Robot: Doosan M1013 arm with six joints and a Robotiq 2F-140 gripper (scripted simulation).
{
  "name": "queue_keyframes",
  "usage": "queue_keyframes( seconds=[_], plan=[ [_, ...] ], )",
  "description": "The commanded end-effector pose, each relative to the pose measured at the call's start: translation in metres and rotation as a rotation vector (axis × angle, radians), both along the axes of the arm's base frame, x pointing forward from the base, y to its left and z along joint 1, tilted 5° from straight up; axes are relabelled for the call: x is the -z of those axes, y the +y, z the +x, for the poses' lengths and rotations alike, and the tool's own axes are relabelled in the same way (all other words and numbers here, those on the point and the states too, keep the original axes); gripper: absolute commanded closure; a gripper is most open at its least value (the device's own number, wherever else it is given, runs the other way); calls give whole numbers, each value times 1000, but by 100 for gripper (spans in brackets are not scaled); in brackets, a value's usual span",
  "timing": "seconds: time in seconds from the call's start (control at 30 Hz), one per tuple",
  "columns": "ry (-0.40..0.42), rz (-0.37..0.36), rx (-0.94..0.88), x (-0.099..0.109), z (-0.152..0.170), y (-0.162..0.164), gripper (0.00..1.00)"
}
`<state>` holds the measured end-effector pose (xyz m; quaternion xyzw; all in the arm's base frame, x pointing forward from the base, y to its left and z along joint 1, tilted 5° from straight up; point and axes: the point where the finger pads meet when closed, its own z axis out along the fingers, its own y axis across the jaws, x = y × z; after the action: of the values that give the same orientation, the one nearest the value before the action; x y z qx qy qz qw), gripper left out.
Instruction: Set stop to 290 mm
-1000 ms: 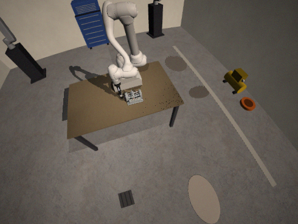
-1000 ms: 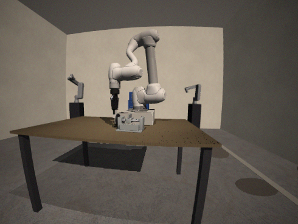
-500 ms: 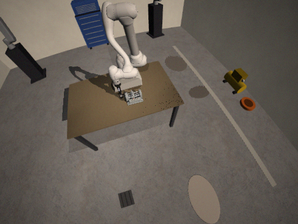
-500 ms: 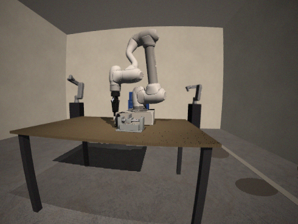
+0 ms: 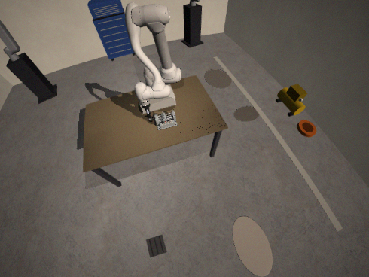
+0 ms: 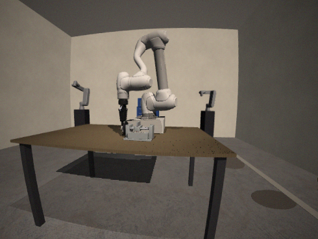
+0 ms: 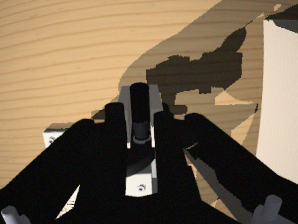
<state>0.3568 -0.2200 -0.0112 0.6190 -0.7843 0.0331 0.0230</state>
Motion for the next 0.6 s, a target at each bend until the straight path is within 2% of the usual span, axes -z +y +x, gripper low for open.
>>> queue_keyframes(
  seconds=[0.0,0.57],
  plan=[
    [0,0,0,3,1,0,96],
    [0,0,0,13,4,-2,96]
  ],
)
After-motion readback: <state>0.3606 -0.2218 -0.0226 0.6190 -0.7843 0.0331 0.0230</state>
